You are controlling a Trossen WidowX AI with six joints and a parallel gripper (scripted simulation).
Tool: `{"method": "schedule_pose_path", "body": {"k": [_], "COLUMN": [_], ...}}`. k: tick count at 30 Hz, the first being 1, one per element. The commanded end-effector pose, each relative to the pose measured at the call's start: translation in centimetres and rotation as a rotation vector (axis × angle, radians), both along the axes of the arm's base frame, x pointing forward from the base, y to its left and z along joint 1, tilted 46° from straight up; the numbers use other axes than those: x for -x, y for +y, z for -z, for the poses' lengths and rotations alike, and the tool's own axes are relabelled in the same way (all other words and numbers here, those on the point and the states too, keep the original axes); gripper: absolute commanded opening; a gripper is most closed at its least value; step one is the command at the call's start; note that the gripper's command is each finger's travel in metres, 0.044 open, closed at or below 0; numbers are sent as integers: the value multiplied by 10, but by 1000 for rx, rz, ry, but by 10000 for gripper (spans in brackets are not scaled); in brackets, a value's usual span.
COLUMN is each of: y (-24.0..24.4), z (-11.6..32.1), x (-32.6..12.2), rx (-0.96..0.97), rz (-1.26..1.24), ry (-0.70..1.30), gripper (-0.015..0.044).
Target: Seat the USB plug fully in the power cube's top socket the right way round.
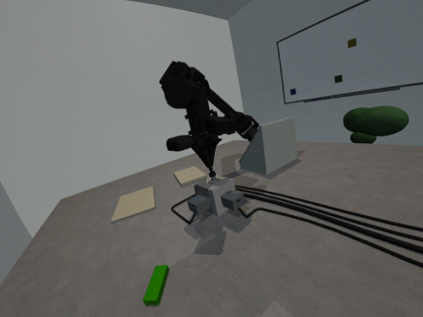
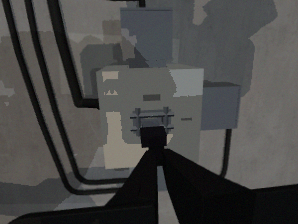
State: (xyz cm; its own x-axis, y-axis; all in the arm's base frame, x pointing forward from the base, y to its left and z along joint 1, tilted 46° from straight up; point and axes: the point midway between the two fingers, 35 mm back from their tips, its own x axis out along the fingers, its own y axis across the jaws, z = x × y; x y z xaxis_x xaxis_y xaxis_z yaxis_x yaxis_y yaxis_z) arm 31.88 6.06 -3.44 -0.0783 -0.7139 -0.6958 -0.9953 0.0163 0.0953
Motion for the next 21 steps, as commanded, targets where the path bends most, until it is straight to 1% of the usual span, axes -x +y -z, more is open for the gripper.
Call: {"method": "schedule_pose_path", "body": {"k": [1, 21], "y": [4, 14], "z": [-4, -13], "x": [-2, -3], "rx": [-8, -8], "rz": [5, 5], "ry": [-13, -13], "gripper": [0, 0]}}
